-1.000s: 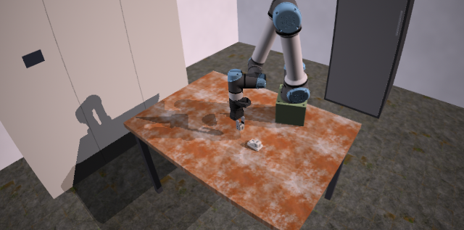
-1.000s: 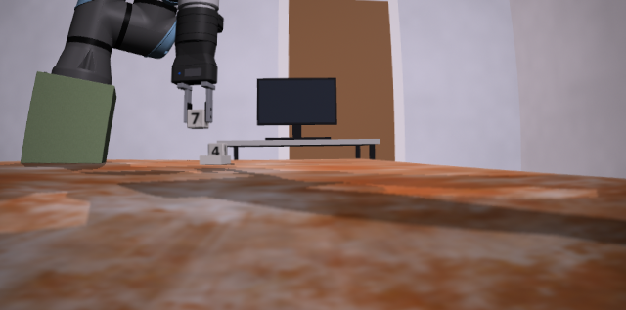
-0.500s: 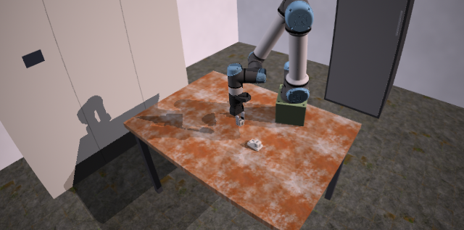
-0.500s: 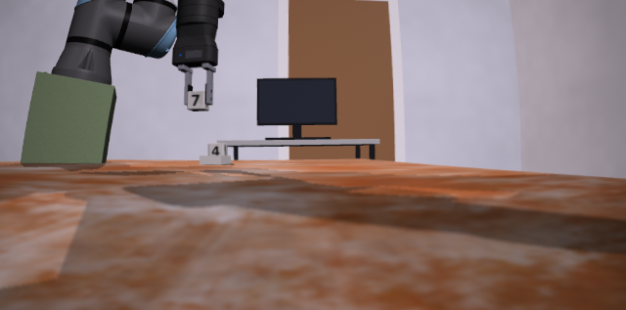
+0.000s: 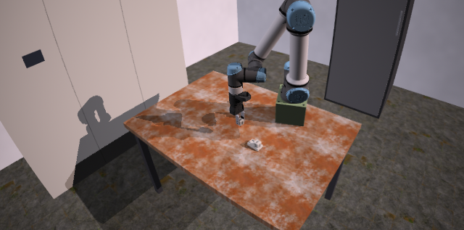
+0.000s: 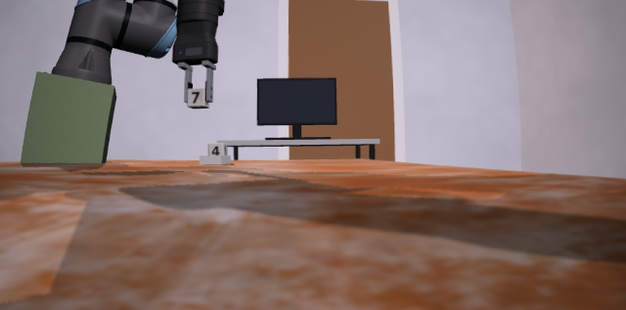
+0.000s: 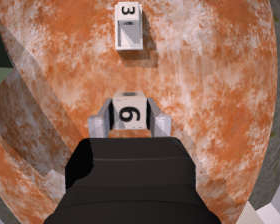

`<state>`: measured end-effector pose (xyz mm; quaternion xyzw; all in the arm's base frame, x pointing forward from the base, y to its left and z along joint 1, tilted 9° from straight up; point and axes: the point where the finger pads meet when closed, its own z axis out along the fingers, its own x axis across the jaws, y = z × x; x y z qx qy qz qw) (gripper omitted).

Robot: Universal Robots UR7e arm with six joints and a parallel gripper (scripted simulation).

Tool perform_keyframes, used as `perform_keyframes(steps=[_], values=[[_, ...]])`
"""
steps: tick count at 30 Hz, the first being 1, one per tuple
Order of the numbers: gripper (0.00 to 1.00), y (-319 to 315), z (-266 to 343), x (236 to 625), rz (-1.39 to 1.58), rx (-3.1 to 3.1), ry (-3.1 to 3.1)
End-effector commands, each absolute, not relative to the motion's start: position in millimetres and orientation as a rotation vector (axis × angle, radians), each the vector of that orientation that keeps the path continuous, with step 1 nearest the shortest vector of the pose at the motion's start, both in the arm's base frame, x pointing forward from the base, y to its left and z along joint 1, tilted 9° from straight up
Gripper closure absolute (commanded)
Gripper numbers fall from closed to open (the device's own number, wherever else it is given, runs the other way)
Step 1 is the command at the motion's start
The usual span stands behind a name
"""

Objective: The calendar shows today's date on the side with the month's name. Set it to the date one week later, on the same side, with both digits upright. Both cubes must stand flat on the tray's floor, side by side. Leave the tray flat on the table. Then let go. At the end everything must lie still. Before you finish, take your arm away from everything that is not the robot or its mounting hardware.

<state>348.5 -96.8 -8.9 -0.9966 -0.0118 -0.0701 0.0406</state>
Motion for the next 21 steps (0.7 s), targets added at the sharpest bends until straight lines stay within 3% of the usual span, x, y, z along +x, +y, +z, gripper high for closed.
perform_keyframes(steps=[1,9,21], values=[[0.40,-91,-7,349,-0.216,-3.054,-0.038],[0.40,-12,8,343,-0.217,-3.054,-0.064],[0.40,-6,9,342,-0.218,-3.054,-0.066]])
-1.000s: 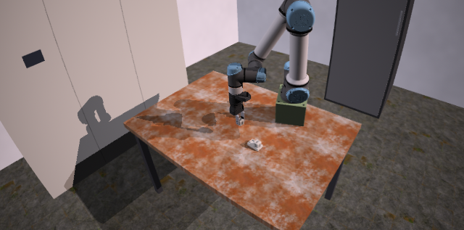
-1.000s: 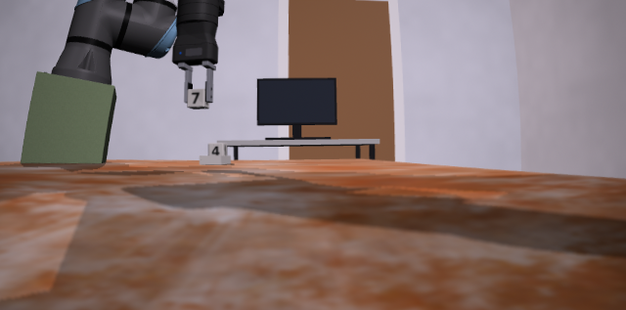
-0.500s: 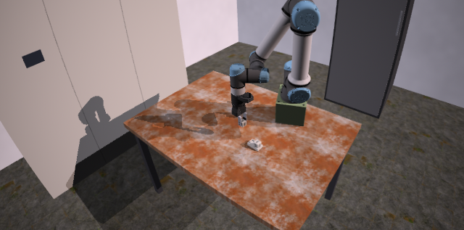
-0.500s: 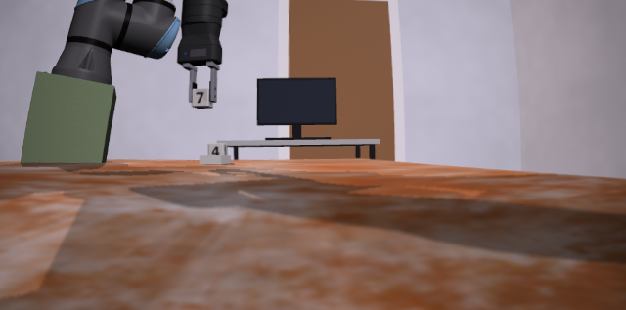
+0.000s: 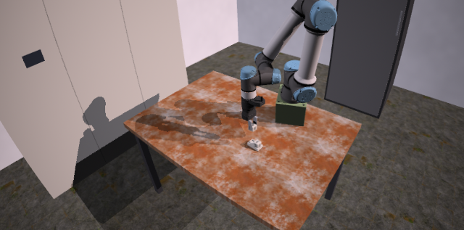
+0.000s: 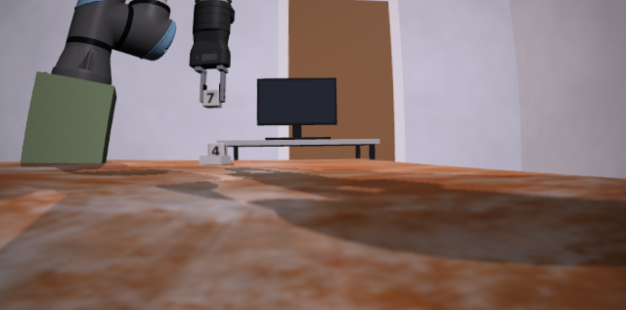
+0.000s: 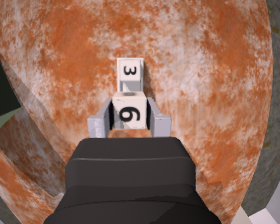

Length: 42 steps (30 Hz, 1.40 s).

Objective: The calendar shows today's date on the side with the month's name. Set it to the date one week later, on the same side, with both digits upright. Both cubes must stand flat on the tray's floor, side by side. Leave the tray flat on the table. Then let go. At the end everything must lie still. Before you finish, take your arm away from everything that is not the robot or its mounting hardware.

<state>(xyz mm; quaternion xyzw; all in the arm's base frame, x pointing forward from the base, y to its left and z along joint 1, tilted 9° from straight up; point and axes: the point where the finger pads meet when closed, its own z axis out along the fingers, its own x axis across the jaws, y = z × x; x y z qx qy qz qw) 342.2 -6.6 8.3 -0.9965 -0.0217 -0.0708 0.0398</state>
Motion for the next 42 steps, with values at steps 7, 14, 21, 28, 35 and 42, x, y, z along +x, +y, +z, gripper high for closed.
perform_keyframes(steps=[7,14,21,28,35,42], values=[[0.40,-5,7,342,-0.218,-3.054,-0.066],[0.40,-5,1,343,-0.217,-3.054,-0.066],[0.40,-3,-17,346,-0.217,-3.054,-0.066],[0.40,-2,-32,348,-0.217,-3.054,-0.066],[0.40,-1,-48,351,-0.217,-3.054,-0.066],[0.40,0,-54,352,-0.217,-3.054,-0.066]])
